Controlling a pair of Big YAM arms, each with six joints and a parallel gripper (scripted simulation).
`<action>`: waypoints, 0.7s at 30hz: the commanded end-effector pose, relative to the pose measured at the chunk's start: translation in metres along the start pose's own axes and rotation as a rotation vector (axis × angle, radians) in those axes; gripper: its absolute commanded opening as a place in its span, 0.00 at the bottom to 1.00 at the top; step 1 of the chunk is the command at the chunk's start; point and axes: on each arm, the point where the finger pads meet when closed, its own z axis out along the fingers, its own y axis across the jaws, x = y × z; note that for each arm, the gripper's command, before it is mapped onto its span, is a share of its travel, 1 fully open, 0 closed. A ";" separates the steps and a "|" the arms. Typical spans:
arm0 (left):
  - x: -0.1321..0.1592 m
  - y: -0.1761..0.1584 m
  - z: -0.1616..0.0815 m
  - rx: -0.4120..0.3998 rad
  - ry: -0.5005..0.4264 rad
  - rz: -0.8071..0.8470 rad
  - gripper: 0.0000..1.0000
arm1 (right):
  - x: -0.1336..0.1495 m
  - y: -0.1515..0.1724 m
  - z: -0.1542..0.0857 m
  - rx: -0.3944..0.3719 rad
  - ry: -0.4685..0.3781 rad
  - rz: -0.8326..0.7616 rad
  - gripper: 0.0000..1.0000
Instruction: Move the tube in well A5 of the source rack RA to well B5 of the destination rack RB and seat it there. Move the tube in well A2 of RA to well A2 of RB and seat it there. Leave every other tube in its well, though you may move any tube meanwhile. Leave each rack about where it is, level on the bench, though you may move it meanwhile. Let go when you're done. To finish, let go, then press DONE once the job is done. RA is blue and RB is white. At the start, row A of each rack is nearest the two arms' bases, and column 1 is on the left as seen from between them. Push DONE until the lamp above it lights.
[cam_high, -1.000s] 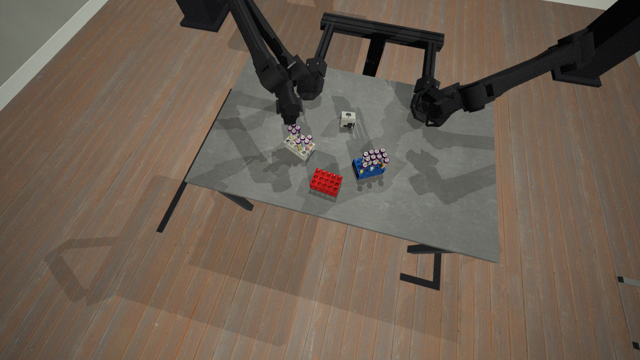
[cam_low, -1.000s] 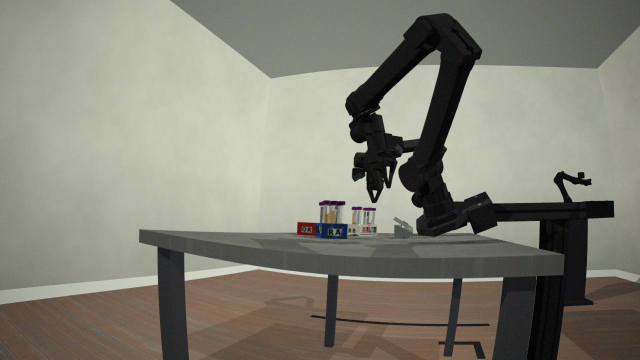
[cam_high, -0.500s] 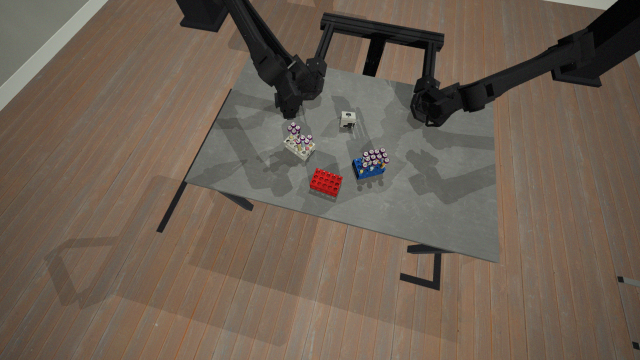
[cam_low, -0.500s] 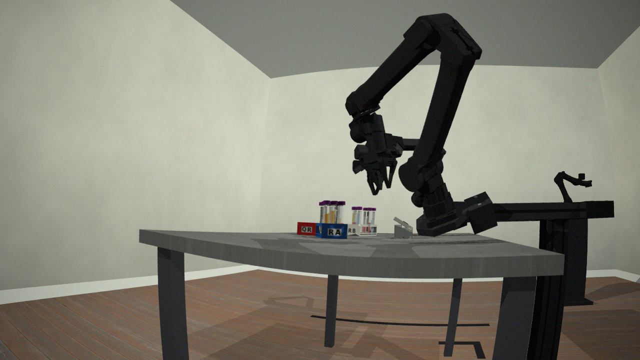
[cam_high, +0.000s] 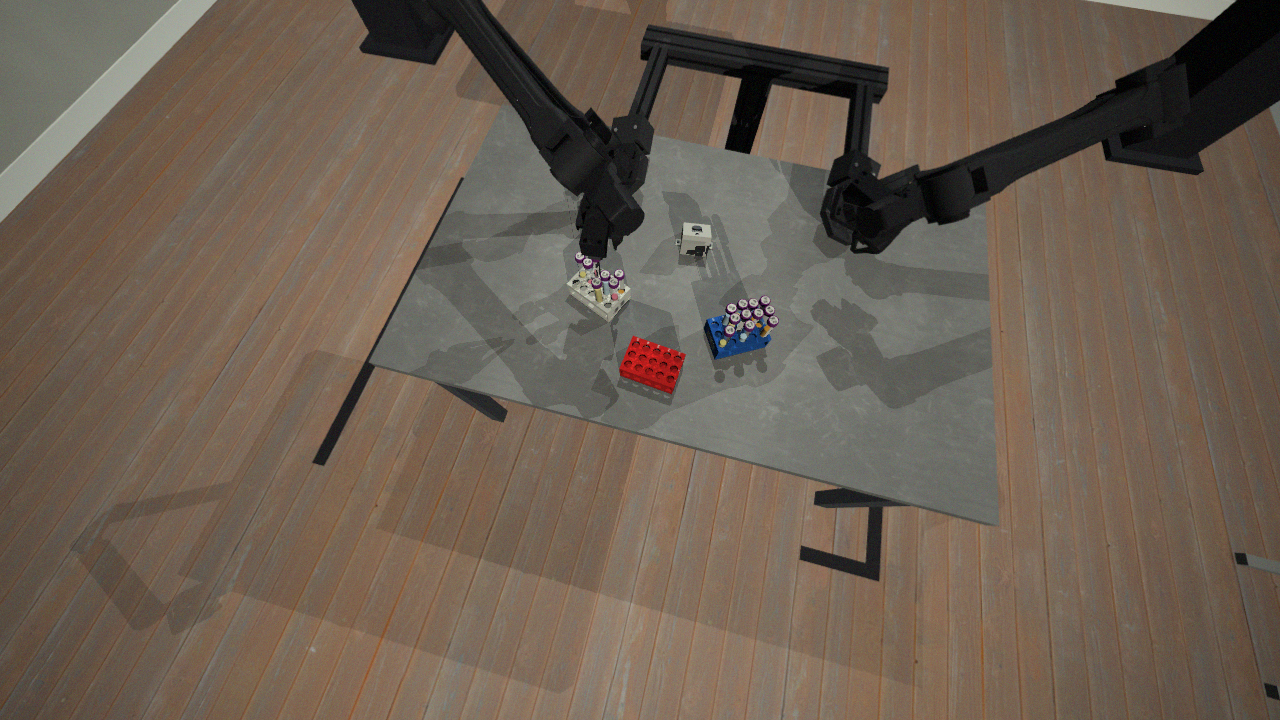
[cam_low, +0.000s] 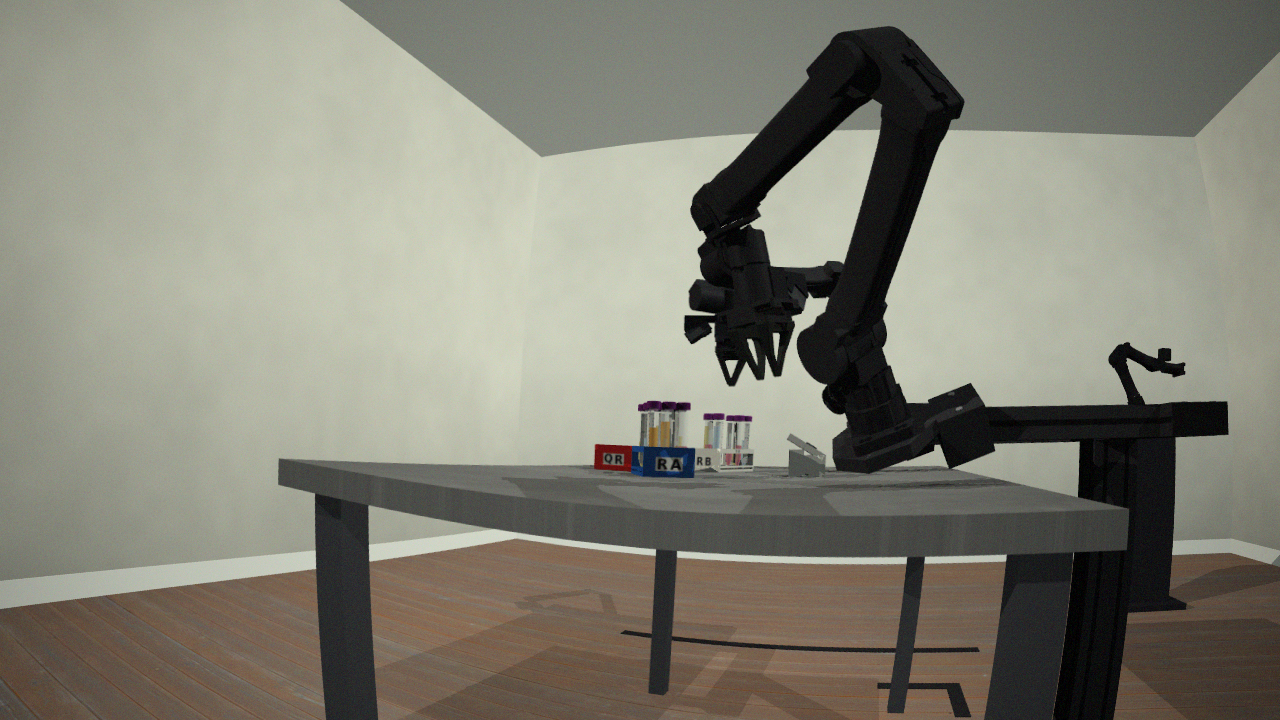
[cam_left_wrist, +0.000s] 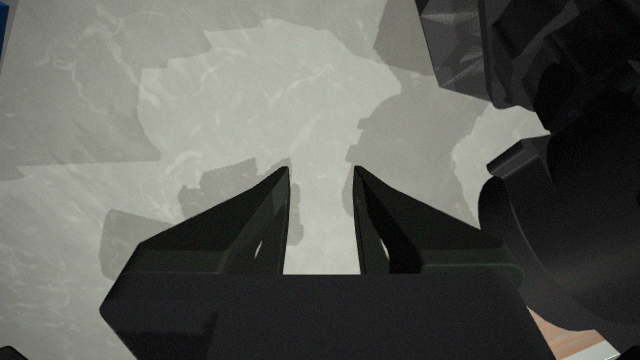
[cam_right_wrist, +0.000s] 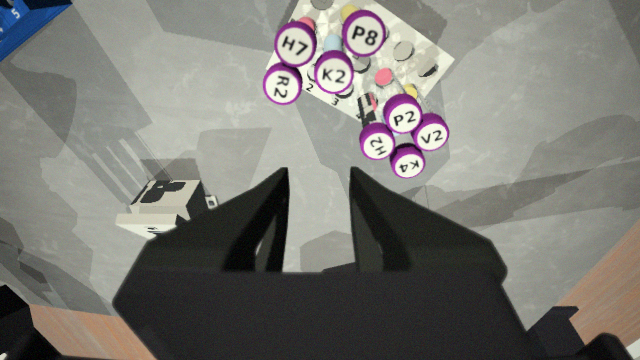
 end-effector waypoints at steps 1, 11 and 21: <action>0.001 0.008 -0.010 -0.024 -0.009 -0.009 0.30 | -0.031 0.023 -0.016 -0.017 -0.034 0.229 0.30; 0.001 0.008 -0.010 -0.024 -0.009 -0.009 0.30 | -0.059 0.070 -0.015 -0.021 -0.030 0.405 0.30; 0.001 0.008 -0.010 -0.024 -0.009 -0.009 0.30 | -0.087 0.110 -0.010 -0.008 -0.015 0.412 0.30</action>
